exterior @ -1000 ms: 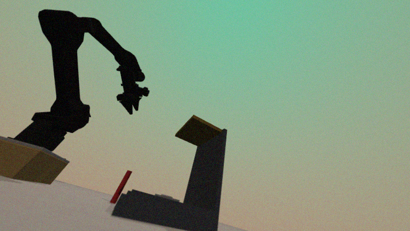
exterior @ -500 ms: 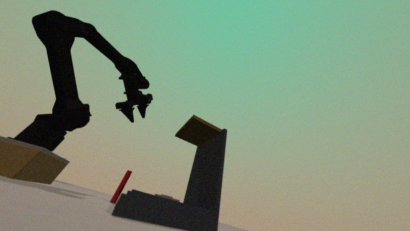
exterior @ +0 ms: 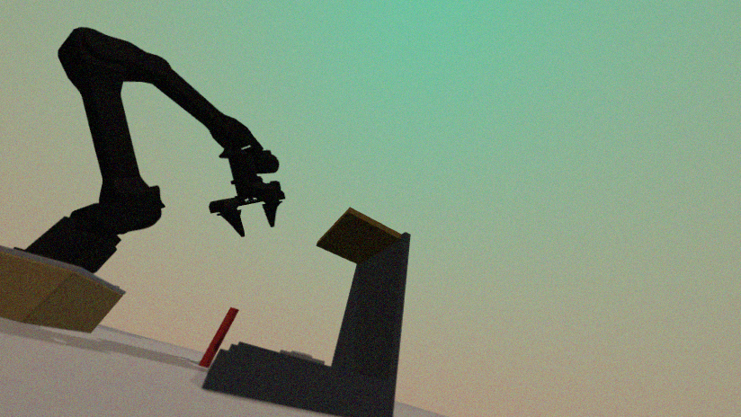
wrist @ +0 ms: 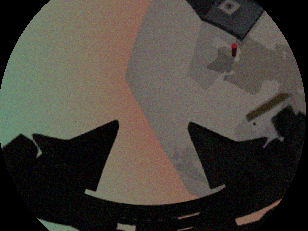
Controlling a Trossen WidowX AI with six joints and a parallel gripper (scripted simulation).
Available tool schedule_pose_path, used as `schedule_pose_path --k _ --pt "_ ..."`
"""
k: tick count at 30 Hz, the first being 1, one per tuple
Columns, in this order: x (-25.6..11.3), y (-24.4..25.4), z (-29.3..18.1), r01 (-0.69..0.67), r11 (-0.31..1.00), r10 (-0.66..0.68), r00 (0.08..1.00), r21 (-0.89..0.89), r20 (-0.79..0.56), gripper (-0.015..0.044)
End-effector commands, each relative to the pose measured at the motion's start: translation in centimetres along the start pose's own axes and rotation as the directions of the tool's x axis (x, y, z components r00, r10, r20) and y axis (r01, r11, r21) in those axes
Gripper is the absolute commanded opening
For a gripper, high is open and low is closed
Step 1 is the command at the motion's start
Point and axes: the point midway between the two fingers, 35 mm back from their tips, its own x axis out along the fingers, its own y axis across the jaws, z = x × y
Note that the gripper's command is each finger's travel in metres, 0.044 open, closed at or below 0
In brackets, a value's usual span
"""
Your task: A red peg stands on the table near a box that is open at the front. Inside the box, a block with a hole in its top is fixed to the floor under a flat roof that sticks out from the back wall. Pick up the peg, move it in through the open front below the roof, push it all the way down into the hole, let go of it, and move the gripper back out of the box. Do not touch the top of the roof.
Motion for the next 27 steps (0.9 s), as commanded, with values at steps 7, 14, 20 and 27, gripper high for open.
schedule_pose_path --k 7,14,20,27 --pt "2.2 -1.1 2.5 0.003 0.972 -0.013 0.999 0.233 0.043 0.044" --pt "3.6 -2.1 4.5 -0.01 0.919 -0.021 0.997 0.395 0.076 0.044" --pt "4.5 -3.1 6.2 -0.03 0.855 -0.027 0.994 0.519 0.102 0.044" --pt "5.4 -4.5 8.2 -0.062 0.753 -0.033 0.991 0.656 0.132 0.044"
